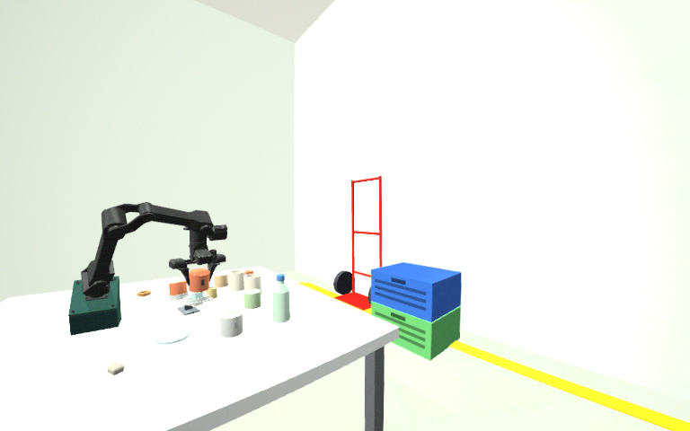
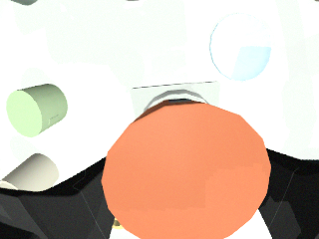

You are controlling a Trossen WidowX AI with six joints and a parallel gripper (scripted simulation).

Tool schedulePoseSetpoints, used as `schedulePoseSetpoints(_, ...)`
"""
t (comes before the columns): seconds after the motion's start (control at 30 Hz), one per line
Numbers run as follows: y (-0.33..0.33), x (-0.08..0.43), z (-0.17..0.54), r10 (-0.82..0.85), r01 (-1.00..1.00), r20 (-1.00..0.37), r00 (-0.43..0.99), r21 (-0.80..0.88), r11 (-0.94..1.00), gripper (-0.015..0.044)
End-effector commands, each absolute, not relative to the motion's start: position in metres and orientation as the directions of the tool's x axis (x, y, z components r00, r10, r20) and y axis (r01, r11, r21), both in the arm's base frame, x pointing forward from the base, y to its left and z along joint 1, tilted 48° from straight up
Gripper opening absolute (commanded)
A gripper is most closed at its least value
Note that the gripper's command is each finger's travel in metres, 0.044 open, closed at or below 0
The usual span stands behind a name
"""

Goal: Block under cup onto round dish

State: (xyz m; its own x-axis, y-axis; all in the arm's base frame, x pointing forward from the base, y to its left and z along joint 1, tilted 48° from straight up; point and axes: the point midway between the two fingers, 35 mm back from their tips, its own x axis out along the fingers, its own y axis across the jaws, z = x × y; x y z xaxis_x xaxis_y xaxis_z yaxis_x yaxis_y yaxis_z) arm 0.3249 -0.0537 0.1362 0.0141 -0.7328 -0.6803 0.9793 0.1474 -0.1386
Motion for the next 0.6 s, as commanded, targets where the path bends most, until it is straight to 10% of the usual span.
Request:
schedulePoseSetpoints(0.0, -0.048, 0.325, 0.141, -0.733, 0.98, -0.68, 0.018, -0.134, 0.148, 0.0)
schedulePoseSetpoints(0.57, -0.033, 0.321, 0.157, -0.737, 0.98, -0.676, 0.017, -0.135, 0.147, 0.0)
